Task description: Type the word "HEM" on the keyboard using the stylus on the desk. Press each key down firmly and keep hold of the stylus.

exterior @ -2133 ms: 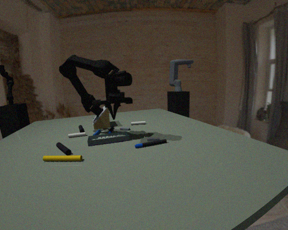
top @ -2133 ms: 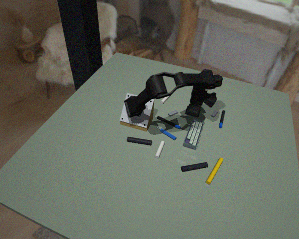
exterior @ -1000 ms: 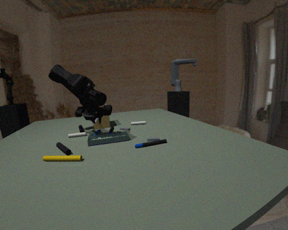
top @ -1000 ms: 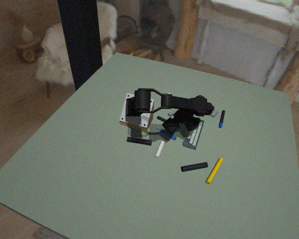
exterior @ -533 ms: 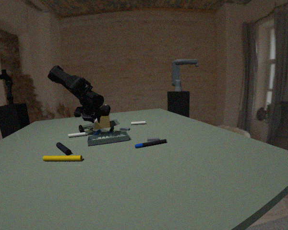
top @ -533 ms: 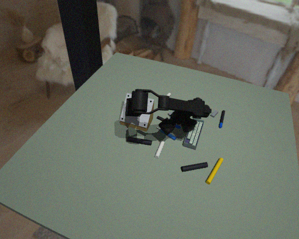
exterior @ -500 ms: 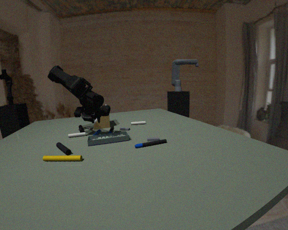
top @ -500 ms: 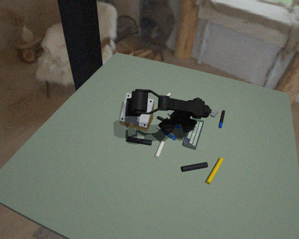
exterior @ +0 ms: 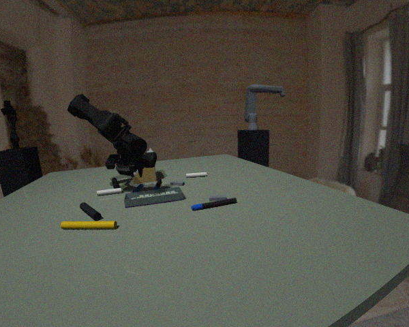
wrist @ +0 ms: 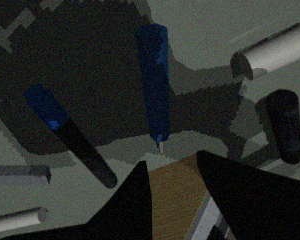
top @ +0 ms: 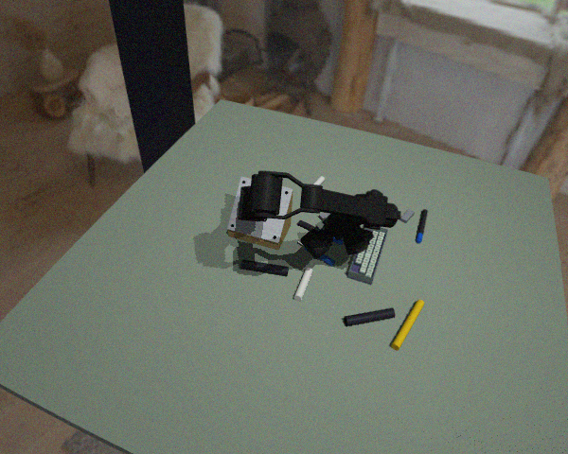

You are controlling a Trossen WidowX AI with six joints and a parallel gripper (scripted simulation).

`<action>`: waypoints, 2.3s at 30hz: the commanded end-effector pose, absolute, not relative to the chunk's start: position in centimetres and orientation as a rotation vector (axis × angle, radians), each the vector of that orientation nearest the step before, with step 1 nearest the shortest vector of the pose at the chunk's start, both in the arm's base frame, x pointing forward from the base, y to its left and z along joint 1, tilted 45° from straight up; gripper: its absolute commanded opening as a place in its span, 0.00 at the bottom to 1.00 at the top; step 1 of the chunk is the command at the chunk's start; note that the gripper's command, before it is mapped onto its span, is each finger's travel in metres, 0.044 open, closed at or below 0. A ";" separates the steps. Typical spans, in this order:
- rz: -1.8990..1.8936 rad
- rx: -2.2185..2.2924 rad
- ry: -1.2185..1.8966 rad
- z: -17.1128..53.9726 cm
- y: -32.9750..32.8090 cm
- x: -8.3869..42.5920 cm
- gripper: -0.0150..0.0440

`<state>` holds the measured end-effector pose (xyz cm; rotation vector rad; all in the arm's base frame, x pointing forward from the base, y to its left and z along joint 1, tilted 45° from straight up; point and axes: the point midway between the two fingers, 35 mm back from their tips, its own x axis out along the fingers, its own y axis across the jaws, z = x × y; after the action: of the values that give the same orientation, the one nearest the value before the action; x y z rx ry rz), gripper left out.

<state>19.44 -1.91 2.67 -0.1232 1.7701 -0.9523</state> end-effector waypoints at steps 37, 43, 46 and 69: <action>-0.953 -0.135 1.777 0.8 -3.7 19.3 0.51; -0.953 -0.135 1.777 0.5 -3.9 19.3 0.51; -0.953 -0.135 1.777 0.4 -4.1 19.3 0.51; -0.954 -0.136 1.777 -0.6 -5.1 19.4 0.51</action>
<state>19.60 -4.81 -0.34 -0.1249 1.7684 -0.9544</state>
